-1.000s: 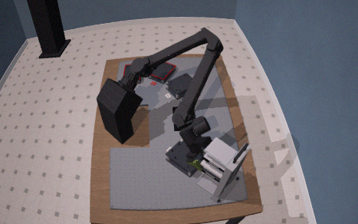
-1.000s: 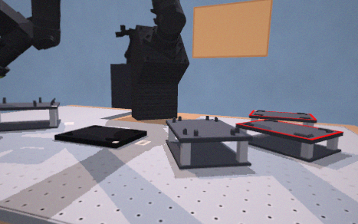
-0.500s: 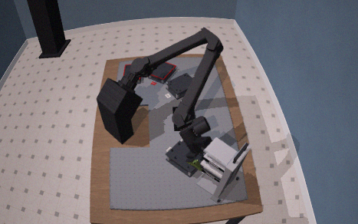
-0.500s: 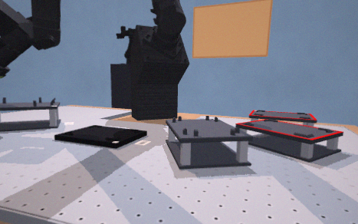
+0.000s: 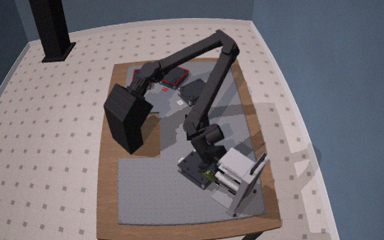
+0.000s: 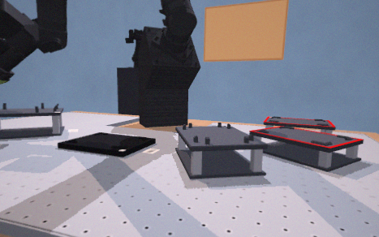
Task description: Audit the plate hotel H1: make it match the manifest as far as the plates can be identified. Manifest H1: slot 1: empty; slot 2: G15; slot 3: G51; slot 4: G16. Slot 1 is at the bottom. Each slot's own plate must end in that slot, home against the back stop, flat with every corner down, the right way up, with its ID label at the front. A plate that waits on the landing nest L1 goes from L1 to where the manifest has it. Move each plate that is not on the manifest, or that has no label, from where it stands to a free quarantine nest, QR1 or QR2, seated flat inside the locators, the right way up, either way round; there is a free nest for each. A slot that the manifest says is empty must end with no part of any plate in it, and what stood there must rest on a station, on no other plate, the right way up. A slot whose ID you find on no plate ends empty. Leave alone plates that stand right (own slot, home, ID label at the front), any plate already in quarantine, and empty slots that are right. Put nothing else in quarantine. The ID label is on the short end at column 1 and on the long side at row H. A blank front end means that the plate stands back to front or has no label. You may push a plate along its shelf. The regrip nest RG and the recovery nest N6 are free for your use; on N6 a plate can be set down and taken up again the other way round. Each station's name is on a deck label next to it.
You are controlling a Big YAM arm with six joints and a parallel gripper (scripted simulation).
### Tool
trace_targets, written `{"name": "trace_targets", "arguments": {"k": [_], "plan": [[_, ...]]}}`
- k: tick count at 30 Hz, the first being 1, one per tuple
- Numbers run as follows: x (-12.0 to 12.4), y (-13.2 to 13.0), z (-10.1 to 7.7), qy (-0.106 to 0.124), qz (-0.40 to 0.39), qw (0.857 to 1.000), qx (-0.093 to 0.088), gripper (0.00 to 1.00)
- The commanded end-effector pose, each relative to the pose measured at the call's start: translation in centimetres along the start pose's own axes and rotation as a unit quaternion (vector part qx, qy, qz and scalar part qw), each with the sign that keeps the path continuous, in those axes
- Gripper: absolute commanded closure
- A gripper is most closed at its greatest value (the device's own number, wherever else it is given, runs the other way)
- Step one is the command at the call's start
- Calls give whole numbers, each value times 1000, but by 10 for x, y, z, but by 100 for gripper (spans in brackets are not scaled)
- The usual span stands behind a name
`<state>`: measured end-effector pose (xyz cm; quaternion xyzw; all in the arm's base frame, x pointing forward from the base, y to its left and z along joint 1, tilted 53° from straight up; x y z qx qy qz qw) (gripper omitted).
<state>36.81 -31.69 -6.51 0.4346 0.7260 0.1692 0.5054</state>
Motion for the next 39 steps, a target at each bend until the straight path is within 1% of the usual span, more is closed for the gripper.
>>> {"name": "trace_targets", "arguments": {"k": [1,2,5,18,19,20,23,35,36,37,39], "plan": [[-16,0,-8,-22,-11,1000,-1,14],[-12,-1,-8,-17,-8,1000,2,14],[-11,2,-11,-20,-11,1000,-2,14],[3,7,-19,-16,-11,1000,-4,14],[7,6,-19,-11,-8,1000,-1,14],[6,8,-20,-14,-10,1000,-4,14],[9,11,-22,-14,-11,1000,-6,14],[19,12,-32,-14,-9,1000,-5,14],[22,10,-33,-9,-5,1000,-2,14],[21,11,-34,-13,-8,1000,-4,14],[23,12,-36,-13,-7,1000,-4,14]]}}
Point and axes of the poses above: the point where the finger pads meet when closed, its own z axis out along the fingers, its own y axis across the jaws, x = y × z, the point moved 5 cm from there along -z, back along the fingers, and after that the axes turned 13 degrees about -z, right-handed, at the moved point
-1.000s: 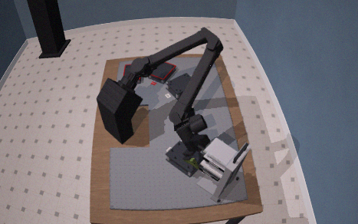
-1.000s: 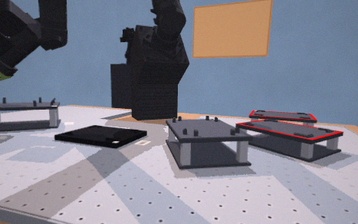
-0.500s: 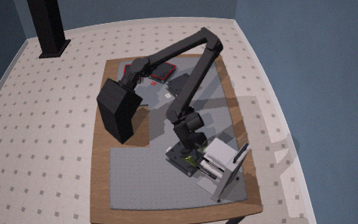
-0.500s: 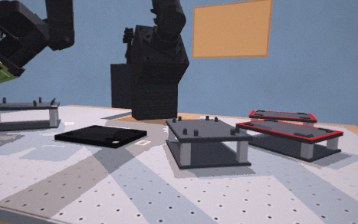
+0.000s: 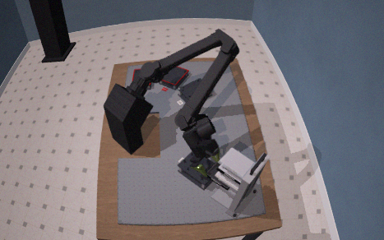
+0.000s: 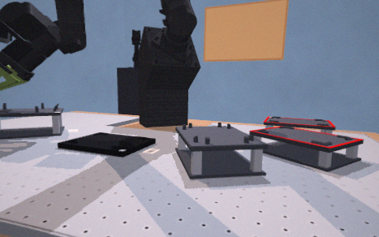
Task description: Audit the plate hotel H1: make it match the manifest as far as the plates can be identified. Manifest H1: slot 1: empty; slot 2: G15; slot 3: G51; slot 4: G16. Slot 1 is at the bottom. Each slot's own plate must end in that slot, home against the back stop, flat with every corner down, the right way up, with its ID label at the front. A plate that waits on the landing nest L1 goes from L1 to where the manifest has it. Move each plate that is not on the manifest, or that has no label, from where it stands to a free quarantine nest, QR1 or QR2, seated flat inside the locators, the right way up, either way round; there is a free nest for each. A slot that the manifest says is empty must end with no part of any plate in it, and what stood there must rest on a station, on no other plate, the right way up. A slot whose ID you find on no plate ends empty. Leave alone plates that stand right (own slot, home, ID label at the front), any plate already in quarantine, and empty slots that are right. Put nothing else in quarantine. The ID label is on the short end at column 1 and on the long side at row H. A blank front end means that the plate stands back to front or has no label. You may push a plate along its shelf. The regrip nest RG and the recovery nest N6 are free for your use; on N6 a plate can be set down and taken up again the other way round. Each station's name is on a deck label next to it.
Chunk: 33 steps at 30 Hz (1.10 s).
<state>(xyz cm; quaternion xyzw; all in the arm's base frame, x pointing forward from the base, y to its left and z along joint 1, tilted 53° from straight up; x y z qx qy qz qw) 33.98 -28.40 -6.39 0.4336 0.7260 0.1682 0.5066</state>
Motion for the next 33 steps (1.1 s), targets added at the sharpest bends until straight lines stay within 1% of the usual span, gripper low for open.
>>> {"name": "trace_targets", "arguments": {"k": [1,14,23,28,31,33], "plan": [[-4,6,-4,-11,-6,1000,-5,14],[7,5,-14,-9,-1,1000,-2,14],[22,5,-23,-3,3,1000,0,14],[25,6,-28,-5,3,1000,0,14],[24,7,-28,-6,2,1000,-1,14],[29,8,-31,-3,3,1000,-1,14]]}}
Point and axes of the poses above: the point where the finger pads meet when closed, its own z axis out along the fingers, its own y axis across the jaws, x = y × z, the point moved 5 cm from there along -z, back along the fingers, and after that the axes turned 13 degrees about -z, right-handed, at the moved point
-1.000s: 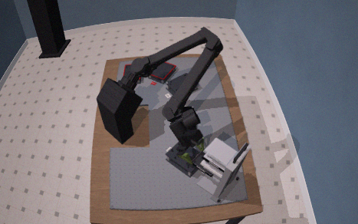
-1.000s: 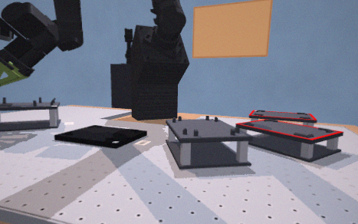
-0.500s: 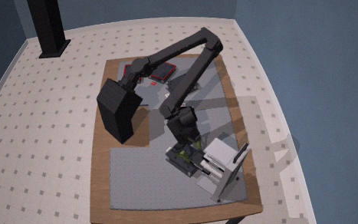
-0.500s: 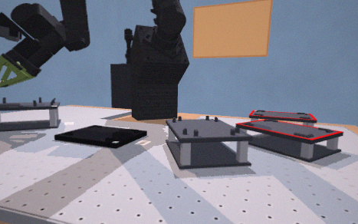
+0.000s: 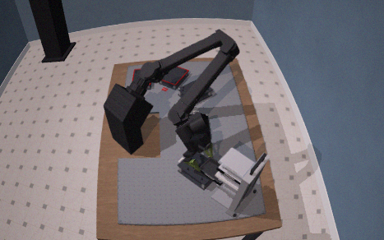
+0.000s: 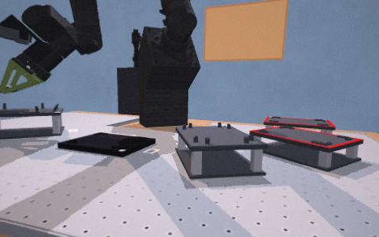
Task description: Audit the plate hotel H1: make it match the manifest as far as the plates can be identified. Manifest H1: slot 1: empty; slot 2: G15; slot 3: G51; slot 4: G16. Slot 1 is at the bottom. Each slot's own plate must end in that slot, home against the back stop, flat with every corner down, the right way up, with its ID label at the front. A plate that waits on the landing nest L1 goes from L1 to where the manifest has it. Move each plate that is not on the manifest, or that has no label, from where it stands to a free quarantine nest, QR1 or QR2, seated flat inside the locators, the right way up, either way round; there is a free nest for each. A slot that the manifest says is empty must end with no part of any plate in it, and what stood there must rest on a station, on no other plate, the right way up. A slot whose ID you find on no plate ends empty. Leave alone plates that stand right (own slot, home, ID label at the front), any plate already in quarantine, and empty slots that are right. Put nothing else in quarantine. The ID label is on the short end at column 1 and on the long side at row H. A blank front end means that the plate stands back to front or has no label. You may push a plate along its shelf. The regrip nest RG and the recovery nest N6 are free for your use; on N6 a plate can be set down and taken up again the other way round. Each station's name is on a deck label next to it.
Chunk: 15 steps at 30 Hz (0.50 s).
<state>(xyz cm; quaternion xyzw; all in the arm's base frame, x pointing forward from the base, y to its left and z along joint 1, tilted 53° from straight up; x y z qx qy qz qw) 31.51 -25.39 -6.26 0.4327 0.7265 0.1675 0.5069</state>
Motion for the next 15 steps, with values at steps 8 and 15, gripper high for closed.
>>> {"name": "trace_targets", "arguments": {"k": [8,15], "plan": [[10,3,-11,-3,5,1000,0,14],[9,4,-15,-9,3,1000,-1,14]]}}
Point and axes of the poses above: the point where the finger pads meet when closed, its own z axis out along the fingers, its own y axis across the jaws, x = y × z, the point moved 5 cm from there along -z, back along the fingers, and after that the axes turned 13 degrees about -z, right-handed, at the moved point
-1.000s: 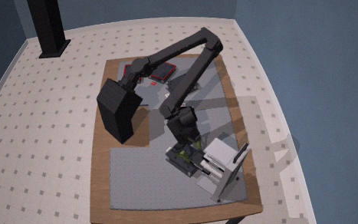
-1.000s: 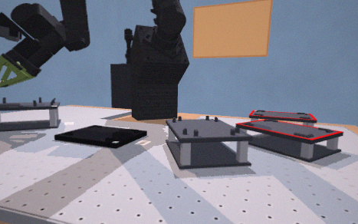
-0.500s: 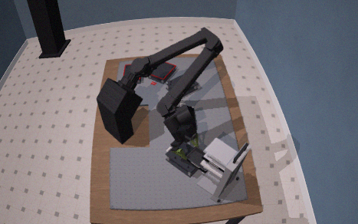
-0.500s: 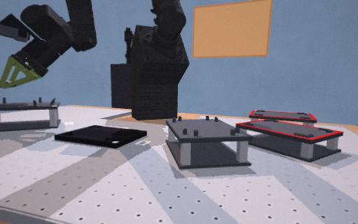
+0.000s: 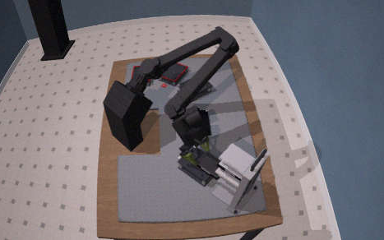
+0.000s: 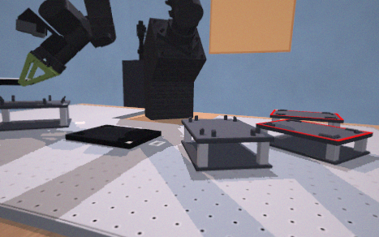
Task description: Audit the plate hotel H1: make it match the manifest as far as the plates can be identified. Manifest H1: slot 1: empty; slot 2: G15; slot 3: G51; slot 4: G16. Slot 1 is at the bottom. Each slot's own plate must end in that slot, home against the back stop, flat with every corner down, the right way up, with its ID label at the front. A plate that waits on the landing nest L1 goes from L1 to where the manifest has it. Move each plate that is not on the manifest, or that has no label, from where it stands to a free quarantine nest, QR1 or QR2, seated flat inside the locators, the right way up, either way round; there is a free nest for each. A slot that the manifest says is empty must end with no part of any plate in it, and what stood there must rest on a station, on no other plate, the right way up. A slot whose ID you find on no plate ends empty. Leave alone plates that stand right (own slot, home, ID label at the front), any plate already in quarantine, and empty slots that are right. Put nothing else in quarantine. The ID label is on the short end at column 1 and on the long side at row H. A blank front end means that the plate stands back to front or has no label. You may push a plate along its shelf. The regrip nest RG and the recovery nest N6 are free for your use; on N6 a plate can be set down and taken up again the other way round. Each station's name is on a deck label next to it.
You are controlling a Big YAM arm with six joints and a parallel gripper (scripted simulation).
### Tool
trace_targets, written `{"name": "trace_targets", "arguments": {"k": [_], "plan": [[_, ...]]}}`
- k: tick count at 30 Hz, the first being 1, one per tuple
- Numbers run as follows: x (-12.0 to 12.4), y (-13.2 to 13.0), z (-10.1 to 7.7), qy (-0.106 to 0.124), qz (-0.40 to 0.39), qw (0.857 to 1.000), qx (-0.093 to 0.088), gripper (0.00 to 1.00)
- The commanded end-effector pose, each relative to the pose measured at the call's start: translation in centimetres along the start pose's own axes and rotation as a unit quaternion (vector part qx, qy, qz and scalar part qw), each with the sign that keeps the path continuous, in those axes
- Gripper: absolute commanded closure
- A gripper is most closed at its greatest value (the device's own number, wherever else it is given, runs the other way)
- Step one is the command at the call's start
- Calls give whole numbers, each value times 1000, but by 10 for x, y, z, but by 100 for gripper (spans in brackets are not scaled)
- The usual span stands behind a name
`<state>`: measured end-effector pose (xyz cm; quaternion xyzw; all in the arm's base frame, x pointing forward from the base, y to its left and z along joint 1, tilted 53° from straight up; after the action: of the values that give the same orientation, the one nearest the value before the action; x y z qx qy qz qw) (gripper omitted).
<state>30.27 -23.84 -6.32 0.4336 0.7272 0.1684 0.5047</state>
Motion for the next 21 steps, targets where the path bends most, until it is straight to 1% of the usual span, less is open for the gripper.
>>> {"name": "trace_targets", "arguments": {"k": [1,3,8,11,14,16,17,19,21], "plan": [[0,1,-3,-7,4,1000,0,14],[5,1,-5,-3,5,1000,0,14],[8,3,-10,-5,4,1000,0,14],[13,3,-13,-2,5,1000,0,14],[13,4,-16,-5,4,1000,0,14],[13,4,-16,-5,4,1000,0,14],[14,5,-13,-4,1,1000,-3,14],[21,6,-17,1,4,1000,-1,14],[21,3,-20,-4,7,1000,3,14]]}}
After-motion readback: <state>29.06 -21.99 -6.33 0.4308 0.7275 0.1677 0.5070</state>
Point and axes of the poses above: the point where the finger pads meet when closed, its own z axis out along the fingers, its own y axis across the jaws, x = y × z, the point moved 5 cm from there along -z, back along the fingers, and after that the axes turned 13 degrees about -z, right-handed, at the moved point
